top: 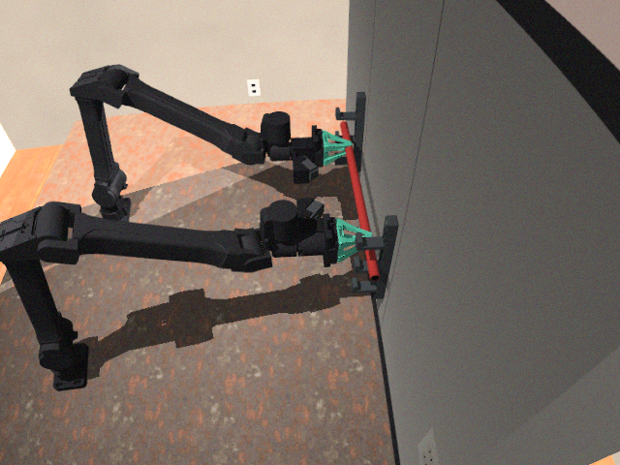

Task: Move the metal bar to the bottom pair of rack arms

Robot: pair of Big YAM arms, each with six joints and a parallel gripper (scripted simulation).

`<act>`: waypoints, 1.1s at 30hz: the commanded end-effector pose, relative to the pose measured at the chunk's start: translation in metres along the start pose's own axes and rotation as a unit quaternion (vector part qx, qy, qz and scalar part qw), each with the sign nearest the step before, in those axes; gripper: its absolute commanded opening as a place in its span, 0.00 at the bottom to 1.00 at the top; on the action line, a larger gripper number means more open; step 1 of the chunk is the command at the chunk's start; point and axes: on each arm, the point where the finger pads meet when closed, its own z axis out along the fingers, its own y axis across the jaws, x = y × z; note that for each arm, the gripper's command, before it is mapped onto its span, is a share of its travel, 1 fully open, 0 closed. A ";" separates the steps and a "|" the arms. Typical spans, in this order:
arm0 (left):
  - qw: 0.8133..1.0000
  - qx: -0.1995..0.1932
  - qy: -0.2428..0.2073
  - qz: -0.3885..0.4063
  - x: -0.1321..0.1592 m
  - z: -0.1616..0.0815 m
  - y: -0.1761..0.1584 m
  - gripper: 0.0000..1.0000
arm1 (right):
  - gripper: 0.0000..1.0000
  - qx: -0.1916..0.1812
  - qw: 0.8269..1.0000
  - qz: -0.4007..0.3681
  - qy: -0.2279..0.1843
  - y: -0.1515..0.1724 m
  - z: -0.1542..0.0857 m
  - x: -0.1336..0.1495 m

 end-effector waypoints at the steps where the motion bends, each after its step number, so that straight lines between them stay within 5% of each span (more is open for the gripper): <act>1: 1.000 -0.030 0.001 -0.003 -0.002 -0.001 0.044 0.00 | 0.00 0.037 0.999 0.008 0.011 -0.052 0.004 0.014; 33: 1.000 -0.030 0.001 -0.003 -0.008 0.006 0.096 0.00 | 0.00 0.037 0.999 0.008 0.011 -0.097 0.002 0.026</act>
